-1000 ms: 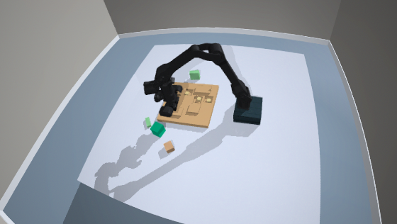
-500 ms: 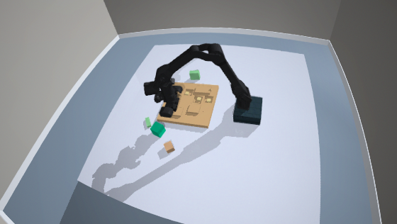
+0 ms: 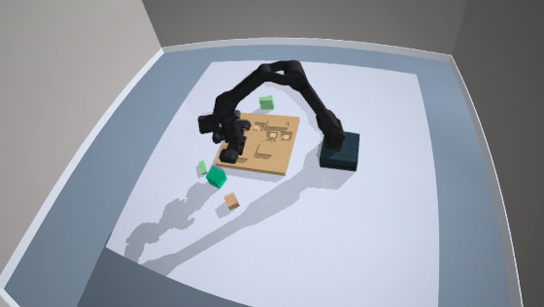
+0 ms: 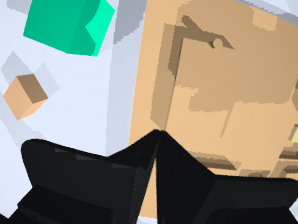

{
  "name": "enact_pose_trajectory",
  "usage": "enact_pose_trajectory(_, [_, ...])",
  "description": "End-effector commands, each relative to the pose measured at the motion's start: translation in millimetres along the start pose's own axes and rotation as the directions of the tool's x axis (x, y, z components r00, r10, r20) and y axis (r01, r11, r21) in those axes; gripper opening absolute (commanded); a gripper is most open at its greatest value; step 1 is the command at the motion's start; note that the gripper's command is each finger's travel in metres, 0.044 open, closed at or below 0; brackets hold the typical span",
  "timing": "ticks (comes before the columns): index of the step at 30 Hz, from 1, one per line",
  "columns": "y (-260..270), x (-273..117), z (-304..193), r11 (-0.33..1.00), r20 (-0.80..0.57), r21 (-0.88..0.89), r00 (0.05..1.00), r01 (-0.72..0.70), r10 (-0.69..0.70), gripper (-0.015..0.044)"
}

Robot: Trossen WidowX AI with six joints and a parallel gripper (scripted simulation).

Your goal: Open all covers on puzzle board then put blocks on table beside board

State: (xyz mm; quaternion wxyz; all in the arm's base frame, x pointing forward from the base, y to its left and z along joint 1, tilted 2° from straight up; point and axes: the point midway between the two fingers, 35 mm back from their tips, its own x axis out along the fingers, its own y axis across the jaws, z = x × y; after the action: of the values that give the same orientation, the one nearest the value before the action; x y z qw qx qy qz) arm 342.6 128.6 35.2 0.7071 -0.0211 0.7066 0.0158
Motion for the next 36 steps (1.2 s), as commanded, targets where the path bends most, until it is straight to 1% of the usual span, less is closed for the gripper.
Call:
enact_pose_trajectory(1, [0.2,5.7,-0.7,1.0,-0.003,-0.005,1.0,-0.001,0.001,0.0])
enact_pose_trajectory(36, [-0.2,38.8,-2.5,1.0,-0.003,-0.005,1.0,-0.001,0.001,0.0])
